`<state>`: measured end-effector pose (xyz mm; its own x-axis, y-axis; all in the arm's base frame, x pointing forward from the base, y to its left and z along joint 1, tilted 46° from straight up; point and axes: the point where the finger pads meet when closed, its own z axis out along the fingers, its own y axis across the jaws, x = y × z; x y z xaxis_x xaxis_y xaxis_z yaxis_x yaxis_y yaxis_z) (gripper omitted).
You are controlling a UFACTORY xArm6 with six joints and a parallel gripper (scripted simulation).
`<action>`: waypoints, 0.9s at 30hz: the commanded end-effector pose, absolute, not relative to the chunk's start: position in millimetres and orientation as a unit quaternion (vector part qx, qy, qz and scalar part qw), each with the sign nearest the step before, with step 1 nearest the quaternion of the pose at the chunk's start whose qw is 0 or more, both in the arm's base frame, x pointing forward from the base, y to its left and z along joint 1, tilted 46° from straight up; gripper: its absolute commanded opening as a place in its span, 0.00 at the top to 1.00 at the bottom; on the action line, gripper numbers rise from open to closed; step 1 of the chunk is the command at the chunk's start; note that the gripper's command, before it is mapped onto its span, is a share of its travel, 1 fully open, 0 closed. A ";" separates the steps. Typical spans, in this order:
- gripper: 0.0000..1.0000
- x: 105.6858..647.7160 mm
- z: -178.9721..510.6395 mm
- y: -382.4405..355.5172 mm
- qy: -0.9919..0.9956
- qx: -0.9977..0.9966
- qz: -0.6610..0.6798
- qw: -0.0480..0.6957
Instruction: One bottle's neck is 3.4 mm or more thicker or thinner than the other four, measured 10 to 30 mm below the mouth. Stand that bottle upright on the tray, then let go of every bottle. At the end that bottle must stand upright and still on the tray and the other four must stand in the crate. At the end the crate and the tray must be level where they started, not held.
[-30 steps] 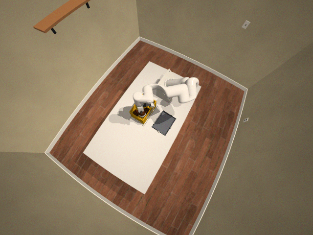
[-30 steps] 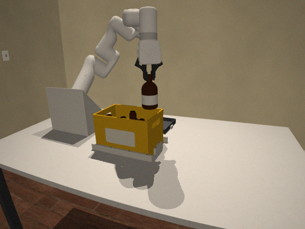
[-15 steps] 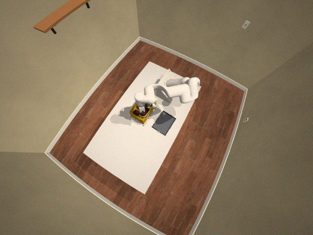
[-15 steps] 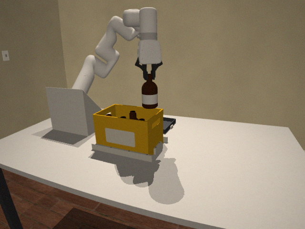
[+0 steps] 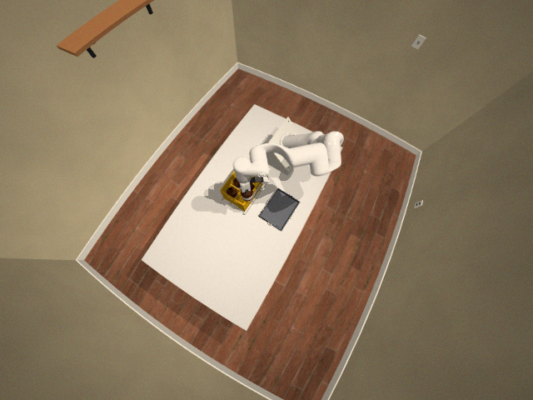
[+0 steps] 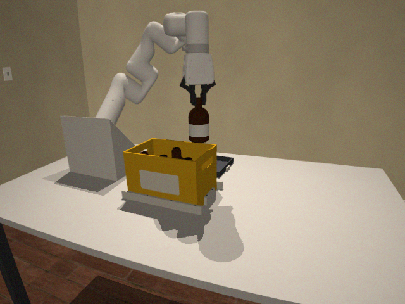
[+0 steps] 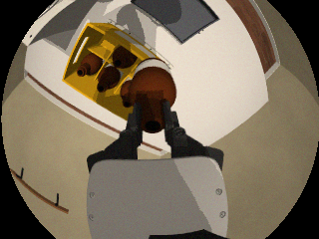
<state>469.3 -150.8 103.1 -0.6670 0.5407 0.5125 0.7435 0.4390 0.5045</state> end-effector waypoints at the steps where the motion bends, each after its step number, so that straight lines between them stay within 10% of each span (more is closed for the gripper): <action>1: 1.00 467.2 110.1 -146.5 -0.837 -0.384 -0.365 0.136; 27: 1.00 451.7 141.6 -114.8 -0.837 -0.384 -0.365 0.136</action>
